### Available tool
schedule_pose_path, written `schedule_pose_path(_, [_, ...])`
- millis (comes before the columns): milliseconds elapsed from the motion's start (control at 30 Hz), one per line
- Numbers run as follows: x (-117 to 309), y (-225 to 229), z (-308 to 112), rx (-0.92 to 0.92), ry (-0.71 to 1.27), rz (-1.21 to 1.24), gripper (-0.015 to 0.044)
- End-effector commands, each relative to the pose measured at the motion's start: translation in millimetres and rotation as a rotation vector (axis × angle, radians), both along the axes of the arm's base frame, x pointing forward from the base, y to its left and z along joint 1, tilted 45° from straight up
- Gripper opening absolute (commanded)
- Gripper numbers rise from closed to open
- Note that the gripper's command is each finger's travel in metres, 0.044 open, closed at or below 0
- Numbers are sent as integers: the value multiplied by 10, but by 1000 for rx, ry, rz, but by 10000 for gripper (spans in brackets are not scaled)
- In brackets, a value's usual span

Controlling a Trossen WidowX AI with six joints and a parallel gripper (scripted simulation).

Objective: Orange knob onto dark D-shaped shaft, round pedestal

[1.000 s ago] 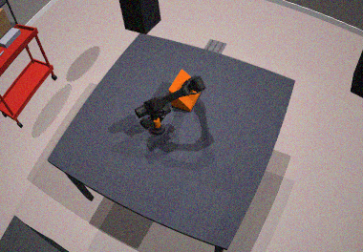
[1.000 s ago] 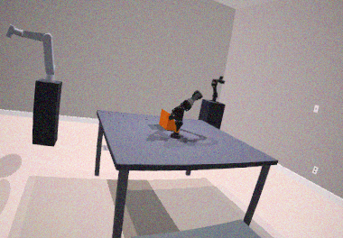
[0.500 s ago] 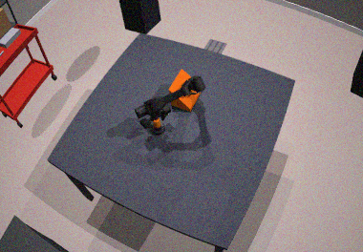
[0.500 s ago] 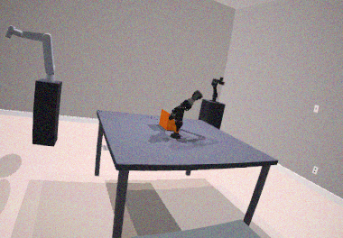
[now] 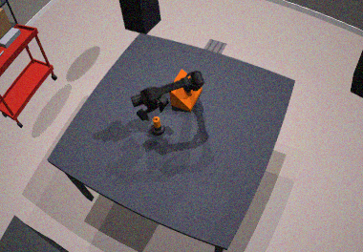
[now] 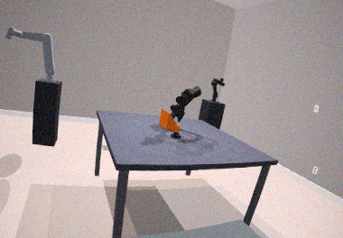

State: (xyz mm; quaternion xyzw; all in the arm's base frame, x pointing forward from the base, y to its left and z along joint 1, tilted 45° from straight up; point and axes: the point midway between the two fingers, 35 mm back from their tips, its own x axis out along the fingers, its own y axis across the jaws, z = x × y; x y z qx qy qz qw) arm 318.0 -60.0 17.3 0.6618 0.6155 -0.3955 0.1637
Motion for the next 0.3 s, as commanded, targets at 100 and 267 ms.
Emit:
schedule_pose_path(100, [14, -84, 87, 1, 4, 15, 440])
schedule_pose_path(267, [14, -84, 87, 1, 4, 15, 440])
